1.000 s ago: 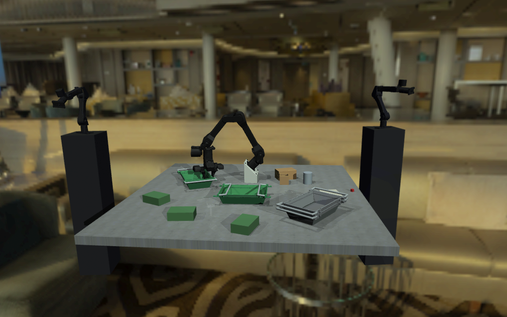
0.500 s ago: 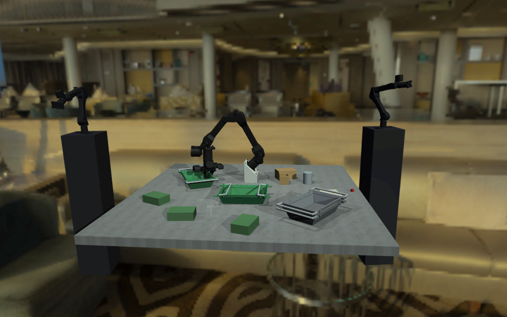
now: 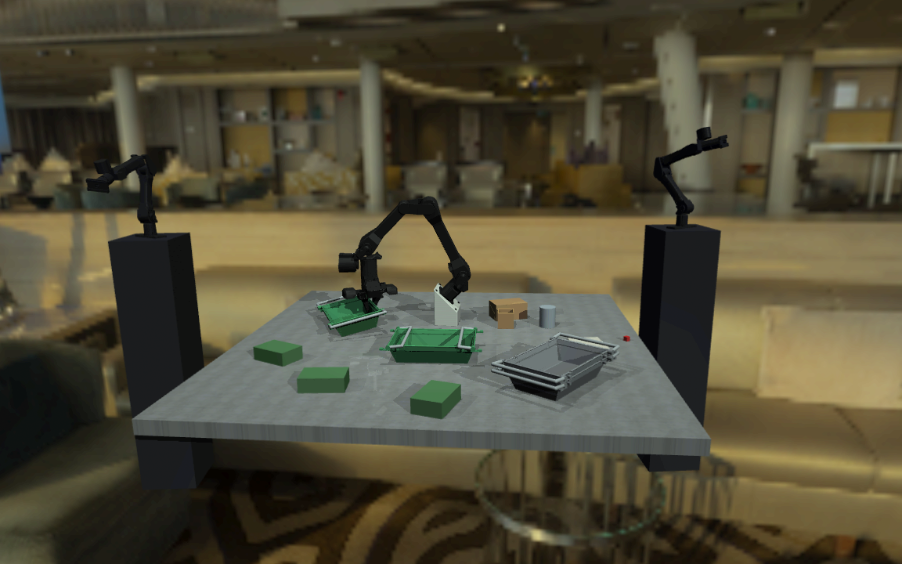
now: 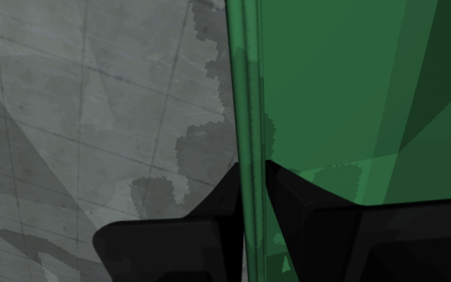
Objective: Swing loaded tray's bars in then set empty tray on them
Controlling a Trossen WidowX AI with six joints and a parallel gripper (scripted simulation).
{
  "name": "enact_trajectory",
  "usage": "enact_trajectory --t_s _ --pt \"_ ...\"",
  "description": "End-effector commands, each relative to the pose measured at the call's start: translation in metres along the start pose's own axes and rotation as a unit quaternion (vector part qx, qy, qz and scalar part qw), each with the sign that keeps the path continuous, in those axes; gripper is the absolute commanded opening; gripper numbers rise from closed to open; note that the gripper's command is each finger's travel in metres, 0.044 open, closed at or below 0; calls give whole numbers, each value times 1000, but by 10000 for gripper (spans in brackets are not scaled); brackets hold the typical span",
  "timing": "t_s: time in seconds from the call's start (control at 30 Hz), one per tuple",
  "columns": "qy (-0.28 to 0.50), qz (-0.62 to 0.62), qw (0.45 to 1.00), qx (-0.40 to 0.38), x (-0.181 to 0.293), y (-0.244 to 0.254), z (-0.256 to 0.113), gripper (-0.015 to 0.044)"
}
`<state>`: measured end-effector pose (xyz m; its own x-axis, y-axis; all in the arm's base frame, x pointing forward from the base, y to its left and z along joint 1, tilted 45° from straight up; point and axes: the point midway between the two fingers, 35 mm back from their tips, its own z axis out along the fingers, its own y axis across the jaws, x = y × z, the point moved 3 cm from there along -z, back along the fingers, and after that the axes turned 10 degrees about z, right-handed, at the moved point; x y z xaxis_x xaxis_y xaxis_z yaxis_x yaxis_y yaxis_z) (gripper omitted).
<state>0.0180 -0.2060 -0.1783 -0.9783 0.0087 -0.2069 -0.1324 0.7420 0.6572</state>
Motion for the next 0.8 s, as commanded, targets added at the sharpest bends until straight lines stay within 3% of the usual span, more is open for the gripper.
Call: enact_trajectory --t_s 0.0,0.13,0.77 --pt "2 -1 1000 1 1 0 -34 0" --pt "2 -1 1000 1 1 2 -55 0" --pt "2 -1 1000 1 1 -4 -62 0"
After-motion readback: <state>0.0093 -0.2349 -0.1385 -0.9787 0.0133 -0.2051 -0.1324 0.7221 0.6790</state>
